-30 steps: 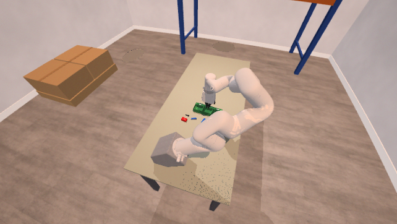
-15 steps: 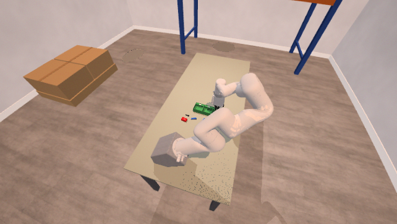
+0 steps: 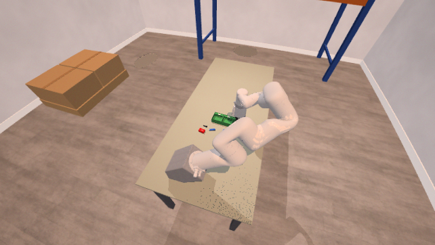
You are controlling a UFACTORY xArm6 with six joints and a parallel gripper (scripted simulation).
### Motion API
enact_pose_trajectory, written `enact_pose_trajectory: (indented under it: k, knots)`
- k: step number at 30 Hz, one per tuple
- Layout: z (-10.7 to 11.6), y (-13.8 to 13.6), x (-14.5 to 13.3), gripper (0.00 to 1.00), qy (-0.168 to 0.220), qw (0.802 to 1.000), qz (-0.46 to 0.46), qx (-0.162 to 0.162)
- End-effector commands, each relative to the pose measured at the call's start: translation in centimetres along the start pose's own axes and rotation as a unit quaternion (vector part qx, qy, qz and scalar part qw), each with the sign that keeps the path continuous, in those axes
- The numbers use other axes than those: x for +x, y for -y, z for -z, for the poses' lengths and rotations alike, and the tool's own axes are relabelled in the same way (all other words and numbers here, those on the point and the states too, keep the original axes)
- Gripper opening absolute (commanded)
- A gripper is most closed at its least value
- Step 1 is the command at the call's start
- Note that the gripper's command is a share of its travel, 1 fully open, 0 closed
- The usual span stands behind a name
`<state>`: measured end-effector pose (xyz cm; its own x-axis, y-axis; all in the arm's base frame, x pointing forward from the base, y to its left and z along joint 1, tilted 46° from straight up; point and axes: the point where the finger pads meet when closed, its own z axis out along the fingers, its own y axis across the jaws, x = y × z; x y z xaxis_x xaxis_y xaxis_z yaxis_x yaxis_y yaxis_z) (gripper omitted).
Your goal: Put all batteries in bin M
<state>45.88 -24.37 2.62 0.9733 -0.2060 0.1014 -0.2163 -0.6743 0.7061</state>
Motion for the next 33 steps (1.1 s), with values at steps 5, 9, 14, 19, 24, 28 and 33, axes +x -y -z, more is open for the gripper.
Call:
enact_pose_trajectory:
  k: [5,9,14,19,24,28,33]
  knots:
    - [-1.5,0.0,0.2,0.07,-0.002,1.000,-0.001,0.000]
    - [-2.6,0.0,0.2,0.07,-0.002,1.000,-0.001,0.000]
    - [-3.3,0.0,0.2,0.07,-0.002,1.000,-0.001,0.000]
    - [-3.3,0.0,0.2,0.07,-0.002,1.000,-0.001,0.000]
    - [-3.3,0.0,0.2,0.07,-0.002,1.000,-0.001,0.000]
    - [-3.3,0.0,0.2,0.07,-0.002,1.000,-0.001,0.000]
    - [-3.3,0.0,0.2,0.07,-0.002,1.000,-0.001,0.000]
